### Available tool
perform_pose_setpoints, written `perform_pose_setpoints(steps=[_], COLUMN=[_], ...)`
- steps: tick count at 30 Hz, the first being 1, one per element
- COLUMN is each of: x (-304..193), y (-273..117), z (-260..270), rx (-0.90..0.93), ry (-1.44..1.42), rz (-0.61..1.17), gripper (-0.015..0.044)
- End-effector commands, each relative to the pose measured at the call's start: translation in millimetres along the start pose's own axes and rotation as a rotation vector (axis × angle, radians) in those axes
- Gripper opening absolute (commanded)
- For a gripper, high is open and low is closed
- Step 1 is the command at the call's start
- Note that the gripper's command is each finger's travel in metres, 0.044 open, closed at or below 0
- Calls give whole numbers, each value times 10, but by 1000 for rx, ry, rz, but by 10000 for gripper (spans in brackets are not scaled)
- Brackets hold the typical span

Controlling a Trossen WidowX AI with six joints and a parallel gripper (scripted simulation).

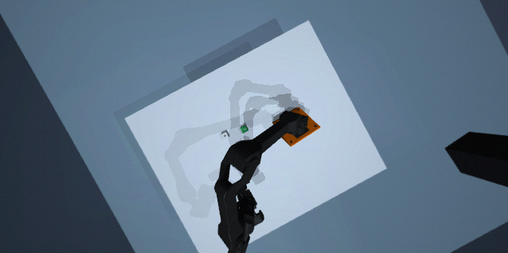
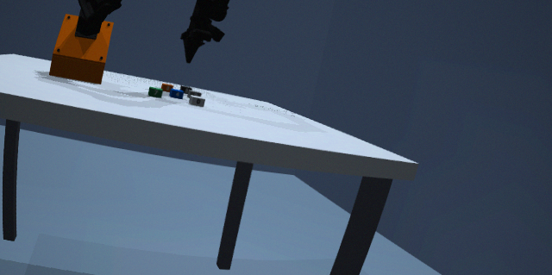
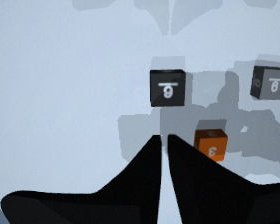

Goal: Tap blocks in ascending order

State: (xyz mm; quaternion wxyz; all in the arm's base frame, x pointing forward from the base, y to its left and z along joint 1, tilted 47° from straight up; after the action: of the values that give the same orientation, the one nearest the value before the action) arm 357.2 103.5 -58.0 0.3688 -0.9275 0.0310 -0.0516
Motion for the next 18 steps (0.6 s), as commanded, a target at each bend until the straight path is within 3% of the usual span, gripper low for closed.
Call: perform_pose_setpoints(steps=[1, 6, 18], x=[13, 15, -387], y=[-341, -361, -461], z=[-28, -124, -1697], rx=[14, 15, 17], ry=[16, 16, 9], rz=[-15, -14, -12], gripper=[20, 20, 20])
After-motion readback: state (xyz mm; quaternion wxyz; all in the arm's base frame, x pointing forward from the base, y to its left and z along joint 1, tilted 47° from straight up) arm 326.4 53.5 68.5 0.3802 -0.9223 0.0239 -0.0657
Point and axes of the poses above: the point midway between the two fingers, 35 mm back from their tips, its own y axis out along the fingers, its own z axis across the jaws, x = y × z, the point moved 4 cm from there along -y, back along the fingers, and after that the axes turned 1 degree about y, right-handed, at the moved point
